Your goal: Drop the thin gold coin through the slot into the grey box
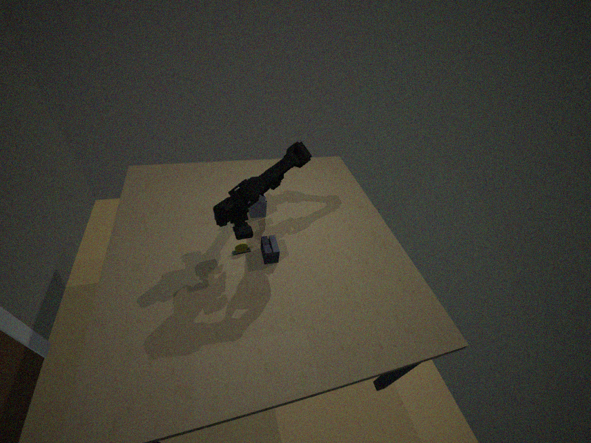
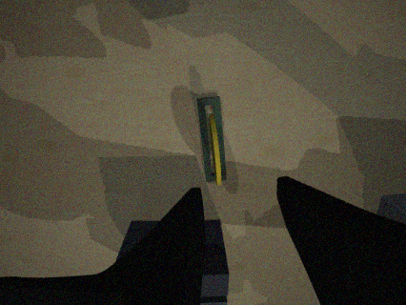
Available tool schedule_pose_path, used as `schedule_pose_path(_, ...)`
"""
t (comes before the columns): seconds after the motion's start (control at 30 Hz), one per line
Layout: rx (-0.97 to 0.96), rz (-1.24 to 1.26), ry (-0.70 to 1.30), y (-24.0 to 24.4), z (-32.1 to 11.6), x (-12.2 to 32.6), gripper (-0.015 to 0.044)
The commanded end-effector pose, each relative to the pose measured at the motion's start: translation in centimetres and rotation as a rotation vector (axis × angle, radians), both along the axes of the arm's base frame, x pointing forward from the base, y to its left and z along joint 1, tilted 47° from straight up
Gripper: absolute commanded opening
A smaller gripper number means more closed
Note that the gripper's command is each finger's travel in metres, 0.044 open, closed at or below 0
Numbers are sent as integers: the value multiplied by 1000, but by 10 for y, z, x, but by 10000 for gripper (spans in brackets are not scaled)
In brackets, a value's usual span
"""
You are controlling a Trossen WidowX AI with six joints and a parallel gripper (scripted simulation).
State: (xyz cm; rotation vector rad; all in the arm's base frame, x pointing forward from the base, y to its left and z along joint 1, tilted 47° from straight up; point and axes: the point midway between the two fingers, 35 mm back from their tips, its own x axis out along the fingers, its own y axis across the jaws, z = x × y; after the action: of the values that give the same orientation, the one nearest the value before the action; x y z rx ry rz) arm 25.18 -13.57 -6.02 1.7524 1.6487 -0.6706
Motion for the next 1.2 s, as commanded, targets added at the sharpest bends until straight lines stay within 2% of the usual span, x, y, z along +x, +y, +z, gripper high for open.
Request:
schedule_pose_path(0.0, 59, -30, -4, 3, 7, -1, 161)
schedule_pose_path(0.23, 61, -30, -5, 29, -17, 8, 161)
schedule_pose_path(1.17, 61, -31, -6, 60, -47, 13, 161)
